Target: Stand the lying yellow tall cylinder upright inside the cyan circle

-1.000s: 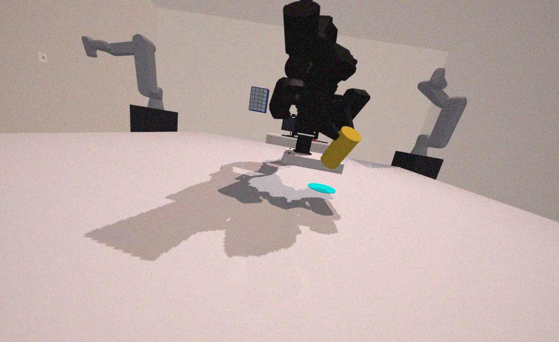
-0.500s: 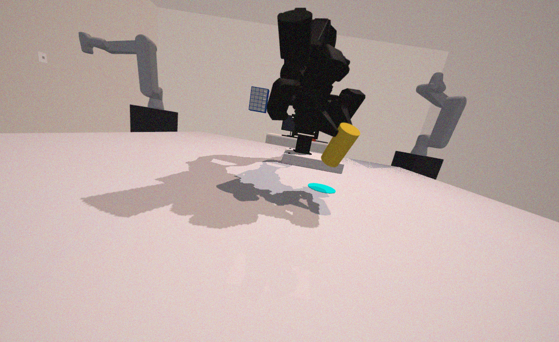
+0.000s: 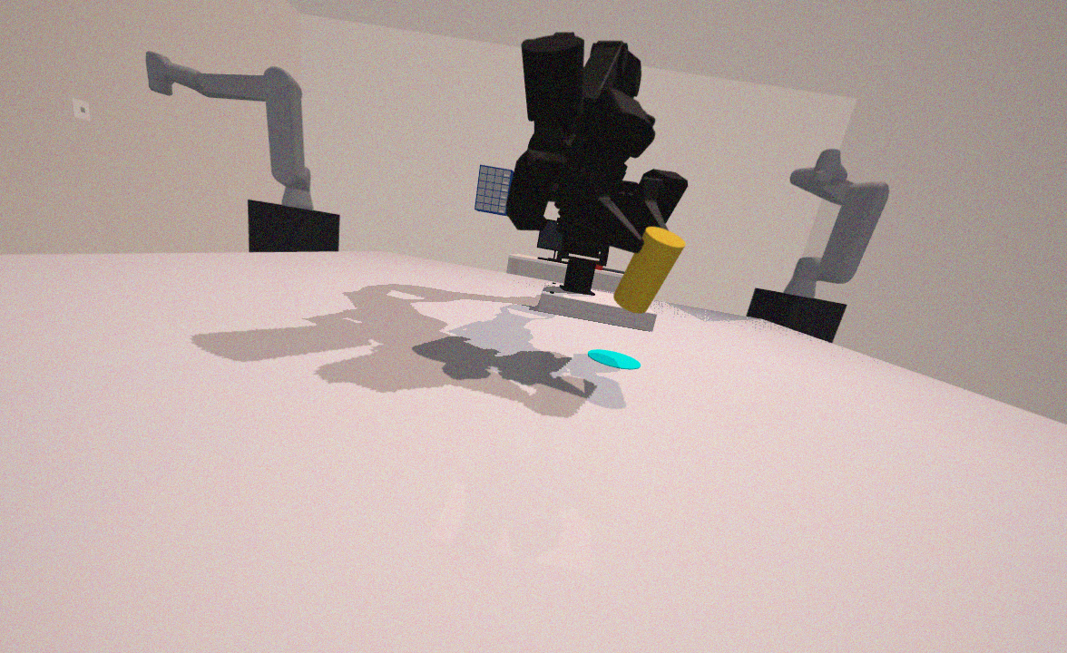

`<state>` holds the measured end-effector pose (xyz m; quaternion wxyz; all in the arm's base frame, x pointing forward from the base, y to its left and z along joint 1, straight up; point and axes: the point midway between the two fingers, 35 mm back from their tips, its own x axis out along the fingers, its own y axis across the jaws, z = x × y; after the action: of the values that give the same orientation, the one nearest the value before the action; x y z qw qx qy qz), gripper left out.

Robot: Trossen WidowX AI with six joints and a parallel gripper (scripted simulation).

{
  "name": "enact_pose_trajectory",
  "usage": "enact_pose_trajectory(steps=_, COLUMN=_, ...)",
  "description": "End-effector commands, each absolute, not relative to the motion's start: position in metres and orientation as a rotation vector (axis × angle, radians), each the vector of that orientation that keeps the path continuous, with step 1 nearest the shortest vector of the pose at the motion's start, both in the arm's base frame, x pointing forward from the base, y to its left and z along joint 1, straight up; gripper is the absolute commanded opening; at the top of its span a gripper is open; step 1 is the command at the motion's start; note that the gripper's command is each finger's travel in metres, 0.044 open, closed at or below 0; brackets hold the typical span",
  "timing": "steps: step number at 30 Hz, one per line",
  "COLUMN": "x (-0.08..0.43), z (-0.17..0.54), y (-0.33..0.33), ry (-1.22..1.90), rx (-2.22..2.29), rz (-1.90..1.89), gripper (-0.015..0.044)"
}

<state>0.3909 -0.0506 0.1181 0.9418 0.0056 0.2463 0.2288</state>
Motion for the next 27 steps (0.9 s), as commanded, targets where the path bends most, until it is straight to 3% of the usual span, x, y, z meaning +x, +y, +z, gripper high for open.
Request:
enact_pose_trajectory(steps=1, x=0.388, z=0.123, y=-0.05, ry=0.466, rx=0.013, rz=0.475, gripper=0.0105)
enact_pose_trajectory(steps=27, x=0.37, z=0.13, y=-0.051, ry=0.325, rx=0.018, rz=0.514, gripper=0.0105)
